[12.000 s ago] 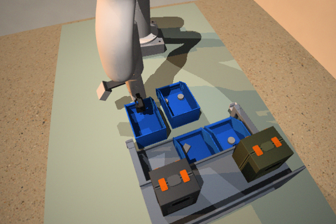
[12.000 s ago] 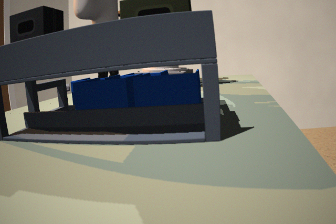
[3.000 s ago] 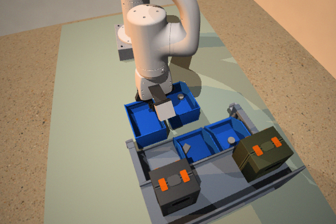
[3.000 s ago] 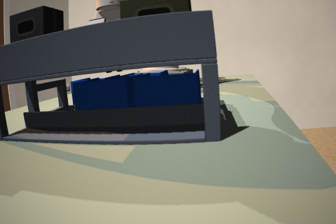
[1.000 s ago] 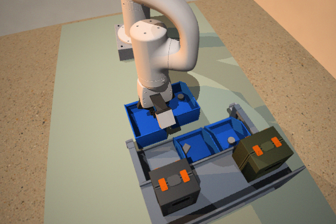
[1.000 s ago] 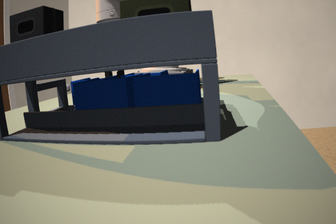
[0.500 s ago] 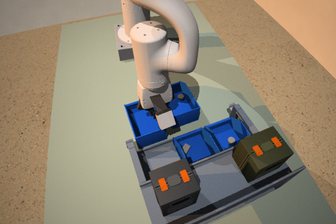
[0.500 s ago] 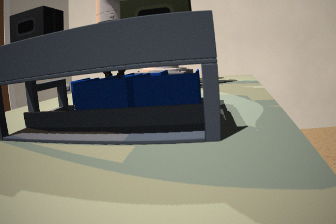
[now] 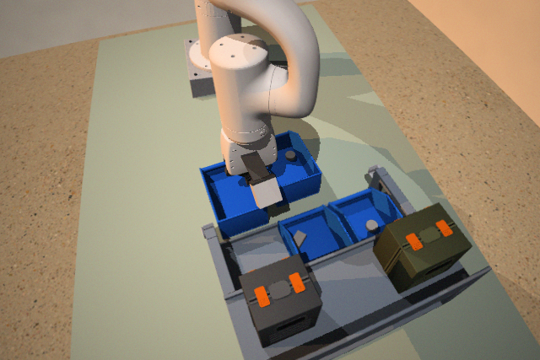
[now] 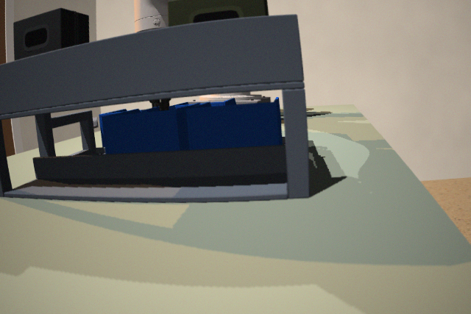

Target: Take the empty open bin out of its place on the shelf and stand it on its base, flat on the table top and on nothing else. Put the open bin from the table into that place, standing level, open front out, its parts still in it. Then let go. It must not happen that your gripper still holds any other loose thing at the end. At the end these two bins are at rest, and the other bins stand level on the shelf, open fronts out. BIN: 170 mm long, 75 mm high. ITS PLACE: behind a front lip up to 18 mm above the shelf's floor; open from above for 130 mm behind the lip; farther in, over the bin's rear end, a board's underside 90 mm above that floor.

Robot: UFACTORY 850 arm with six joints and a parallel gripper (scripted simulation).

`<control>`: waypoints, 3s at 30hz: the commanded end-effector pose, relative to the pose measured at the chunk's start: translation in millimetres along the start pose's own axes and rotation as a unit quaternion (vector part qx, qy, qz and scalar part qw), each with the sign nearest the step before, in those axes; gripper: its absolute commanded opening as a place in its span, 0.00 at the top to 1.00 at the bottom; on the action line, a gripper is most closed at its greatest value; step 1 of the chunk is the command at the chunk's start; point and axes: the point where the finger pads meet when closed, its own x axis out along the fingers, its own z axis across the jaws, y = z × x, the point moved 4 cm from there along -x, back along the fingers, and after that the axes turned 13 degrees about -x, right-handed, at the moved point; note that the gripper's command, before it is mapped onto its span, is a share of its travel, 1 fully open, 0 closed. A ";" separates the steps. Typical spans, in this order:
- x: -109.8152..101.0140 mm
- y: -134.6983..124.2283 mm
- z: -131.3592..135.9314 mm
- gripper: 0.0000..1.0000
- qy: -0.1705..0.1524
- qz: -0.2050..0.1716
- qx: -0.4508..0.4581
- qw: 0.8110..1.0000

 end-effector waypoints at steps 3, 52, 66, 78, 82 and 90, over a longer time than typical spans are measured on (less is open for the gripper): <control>-0.6 0.7 0.3 1.00 0.000 0.001 0.000 1.000; -30.6 0.7 0.3 1.00 0.000 0.001 0.000 1.000; -75.1 0.6 0.2 1.00 0.000 0.001 0.000 1.000; -86.4 0.6 0.2 1.00 0.000 0.001 0.000 1.000; -86.6 0.6 0.2 1.00 0.000 0.001 0.000 1.000; -86.6 0.6 0.2 1.00 0.000 0.001 0.000 1.000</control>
